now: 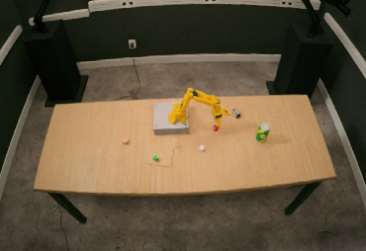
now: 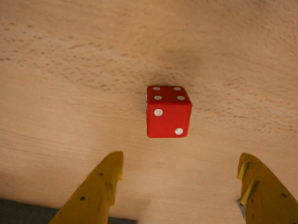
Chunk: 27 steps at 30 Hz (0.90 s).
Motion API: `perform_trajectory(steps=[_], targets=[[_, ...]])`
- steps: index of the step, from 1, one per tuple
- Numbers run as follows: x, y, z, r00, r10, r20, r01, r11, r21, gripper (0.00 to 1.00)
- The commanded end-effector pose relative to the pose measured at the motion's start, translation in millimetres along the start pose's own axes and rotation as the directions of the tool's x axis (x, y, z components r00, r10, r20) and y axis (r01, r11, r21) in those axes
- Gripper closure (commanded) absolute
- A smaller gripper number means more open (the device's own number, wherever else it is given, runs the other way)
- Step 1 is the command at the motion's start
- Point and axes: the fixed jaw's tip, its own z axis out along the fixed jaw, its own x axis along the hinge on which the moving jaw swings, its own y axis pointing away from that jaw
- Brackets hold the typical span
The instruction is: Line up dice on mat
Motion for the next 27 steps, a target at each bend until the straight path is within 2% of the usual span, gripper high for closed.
perform_trajectory(steps=[1, 10, 24, 27], targets=[[3.0, 2.8, 5.6, 1.000, -0.013, -0.020, 0.013, 1.000, -0.008, 0.69], [2.6, 2.7, 13.2, 1.000, -0.013, -0.020, 0.013, 1.000, -0.008, 0.69], [3.1, 3.0, 37.8, 1.000, -0.013, -0.020, 0.013, 1.000, -0.008, 0.69], [3.2, 3.1, 39.3, 1.000, -0.013, -0.020, 0.013, 1.000, -0.008, 0.69]])
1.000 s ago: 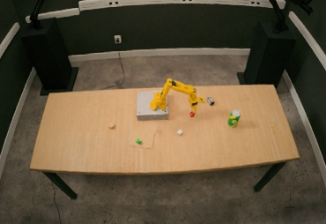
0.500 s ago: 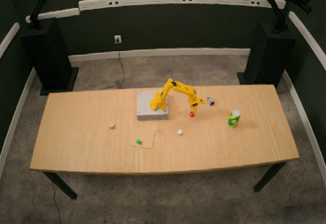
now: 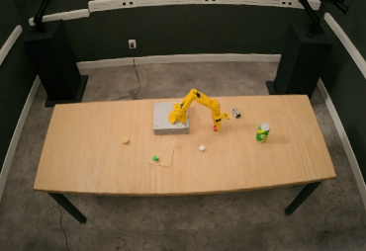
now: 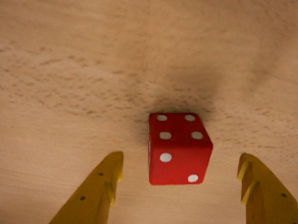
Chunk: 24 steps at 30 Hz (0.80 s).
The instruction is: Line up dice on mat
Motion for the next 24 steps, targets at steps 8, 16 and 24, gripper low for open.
perform_trajectory(steps=[8, 16, 24], targets=[[3.9, 3.2, 13.0, 1.000, -0.012, -0.015, 0.012, 1.000, -0.006, 0.69], [4.1, 3.2, 14.3, 1.000, -0.012, -0.015, 0.012, 1.000, -0.006, 0.69], [4.0, 2.9, 14.4, 1.000, -0.012, -0.015, 0.012, 1.000, -0.006, 0.69]])
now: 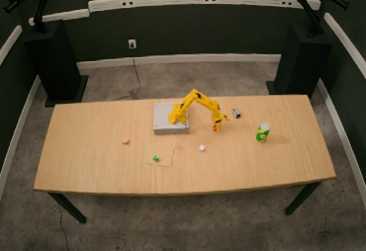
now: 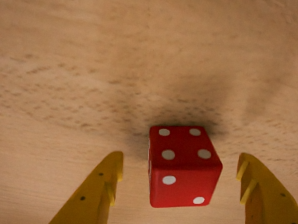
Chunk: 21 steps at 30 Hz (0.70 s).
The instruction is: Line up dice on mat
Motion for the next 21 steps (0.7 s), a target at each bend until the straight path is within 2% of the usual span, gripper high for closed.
perform_trajectory(steps=[1, 21], targets=[[4.3, 2.8, 4.1, 1.000, -0.012, -0.020, 0.012, 1.000, -0.008, 0.69], [4.1, -3.8, 4.2, 1.000, -0.012, -0.020, 0.012, 1.000, -0.009, 0.81]])
